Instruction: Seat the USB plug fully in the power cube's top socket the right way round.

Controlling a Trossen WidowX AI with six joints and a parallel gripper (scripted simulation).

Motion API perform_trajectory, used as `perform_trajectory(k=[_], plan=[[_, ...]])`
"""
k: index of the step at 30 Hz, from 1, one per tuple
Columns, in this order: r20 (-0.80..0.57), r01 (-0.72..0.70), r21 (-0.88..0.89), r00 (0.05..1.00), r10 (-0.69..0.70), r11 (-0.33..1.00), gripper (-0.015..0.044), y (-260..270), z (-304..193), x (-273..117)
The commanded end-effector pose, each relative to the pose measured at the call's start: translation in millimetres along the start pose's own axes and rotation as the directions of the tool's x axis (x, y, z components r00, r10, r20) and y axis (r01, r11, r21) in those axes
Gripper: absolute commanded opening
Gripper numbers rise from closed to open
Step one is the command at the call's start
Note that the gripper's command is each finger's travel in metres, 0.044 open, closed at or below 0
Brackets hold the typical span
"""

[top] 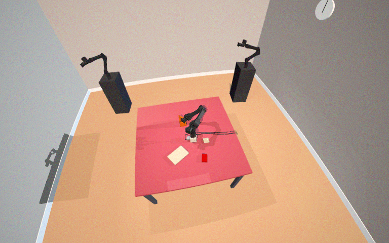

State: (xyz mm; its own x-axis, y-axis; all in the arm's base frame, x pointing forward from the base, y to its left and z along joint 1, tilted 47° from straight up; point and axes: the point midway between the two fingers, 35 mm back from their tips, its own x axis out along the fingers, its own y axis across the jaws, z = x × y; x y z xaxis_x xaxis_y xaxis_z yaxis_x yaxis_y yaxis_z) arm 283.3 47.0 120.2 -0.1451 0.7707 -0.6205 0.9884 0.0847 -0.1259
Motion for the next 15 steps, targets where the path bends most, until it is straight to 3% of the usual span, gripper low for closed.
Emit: perform_trajectory(k=[1,15], plan=[[-0.003,-0.002,0.004,1.0,0.002,1.0,0.0,0.0,-0.2,0.8],[-0.003,-0.002,0.004,1.0,0.002,1.0,0.0,0.0,0.0,2.5]])
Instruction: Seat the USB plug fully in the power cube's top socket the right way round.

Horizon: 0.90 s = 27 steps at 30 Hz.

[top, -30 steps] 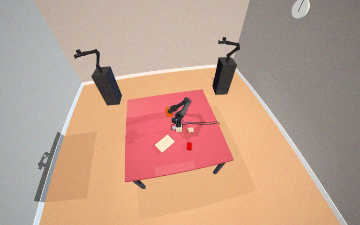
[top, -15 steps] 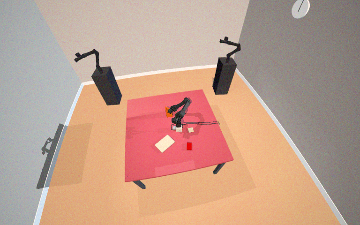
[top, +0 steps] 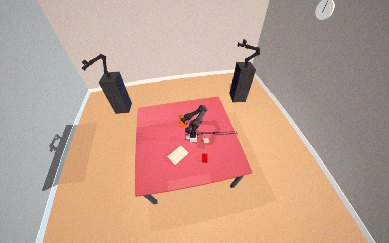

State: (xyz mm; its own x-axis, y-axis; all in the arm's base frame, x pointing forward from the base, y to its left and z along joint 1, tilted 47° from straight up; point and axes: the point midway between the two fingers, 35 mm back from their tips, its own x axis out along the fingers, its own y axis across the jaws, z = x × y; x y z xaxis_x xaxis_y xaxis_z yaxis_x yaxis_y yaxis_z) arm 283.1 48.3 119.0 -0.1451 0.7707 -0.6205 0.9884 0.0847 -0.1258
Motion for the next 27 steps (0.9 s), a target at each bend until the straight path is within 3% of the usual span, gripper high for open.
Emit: perform_trajectory(k=[1,27], plan=[[-0.003,-0.002,0.004,1.0,0.002,1.0,0.0,0.0,-0.2,0.8],[-0.003,-0.002,0.004,1.0,0.002,1.0,0.0,0.0,0.1,3.9]])
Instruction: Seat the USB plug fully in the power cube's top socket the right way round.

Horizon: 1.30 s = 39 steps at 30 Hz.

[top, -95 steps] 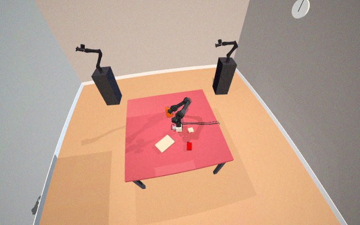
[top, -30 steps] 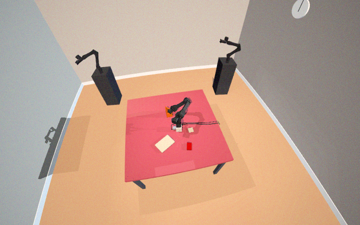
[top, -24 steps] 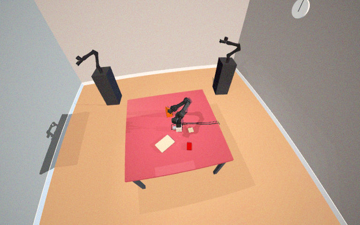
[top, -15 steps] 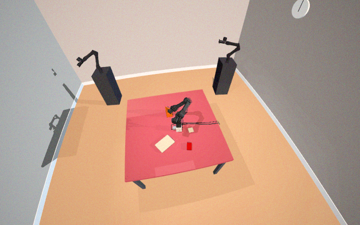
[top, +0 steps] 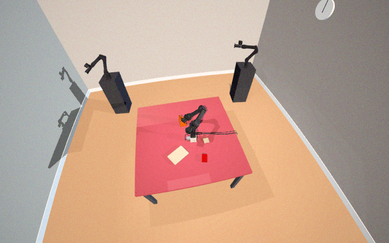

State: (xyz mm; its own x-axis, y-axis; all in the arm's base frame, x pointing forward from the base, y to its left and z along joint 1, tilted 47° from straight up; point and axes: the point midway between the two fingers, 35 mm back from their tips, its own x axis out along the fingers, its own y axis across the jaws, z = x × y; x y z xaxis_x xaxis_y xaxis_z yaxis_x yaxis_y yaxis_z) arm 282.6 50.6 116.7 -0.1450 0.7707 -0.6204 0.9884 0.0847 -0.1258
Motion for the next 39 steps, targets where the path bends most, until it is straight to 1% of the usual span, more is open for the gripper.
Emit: perform_trajectory(k=[1,39], plan=[[-0.003,-0.002,0.004,1.0,0.002,1.0,0.0,0.0,-0.2,0.8],[-0.004,-0.002,0.004,1.0,0.002,1.0,0.0,0.0,0.2,5.3]])
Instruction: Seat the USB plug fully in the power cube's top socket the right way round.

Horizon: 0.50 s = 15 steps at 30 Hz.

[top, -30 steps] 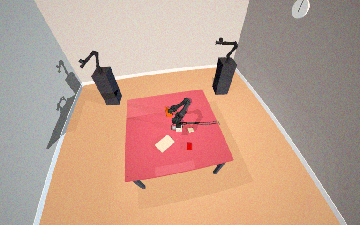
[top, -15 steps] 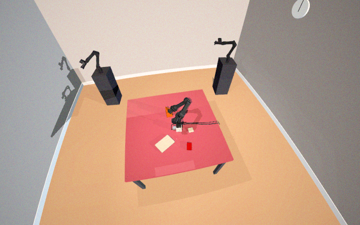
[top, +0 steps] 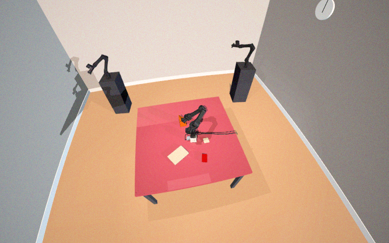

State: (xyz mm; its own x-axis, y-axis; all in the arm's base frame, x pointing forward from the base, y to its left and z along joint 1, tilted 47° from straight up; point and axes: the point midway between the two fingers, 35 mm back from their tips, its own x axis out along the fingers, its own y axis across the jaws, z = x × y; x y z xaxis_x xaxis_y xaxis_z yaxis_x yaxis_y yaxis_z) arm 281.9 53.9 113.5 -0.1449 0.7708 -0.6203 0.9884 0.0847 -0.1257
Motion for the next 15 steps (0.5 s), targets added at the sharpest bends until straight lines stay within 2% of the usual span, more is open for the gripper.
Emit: perform_trajectory(k=[1,15], plan=[[-0.003,-0.002,0.004,1.0,0.002,1.0,0.0,0.0,-0.2,0.8],[-0.003,-0.002,0.004,1.0,0.002,1.0,0.0,0.0,0.0,2.5]])
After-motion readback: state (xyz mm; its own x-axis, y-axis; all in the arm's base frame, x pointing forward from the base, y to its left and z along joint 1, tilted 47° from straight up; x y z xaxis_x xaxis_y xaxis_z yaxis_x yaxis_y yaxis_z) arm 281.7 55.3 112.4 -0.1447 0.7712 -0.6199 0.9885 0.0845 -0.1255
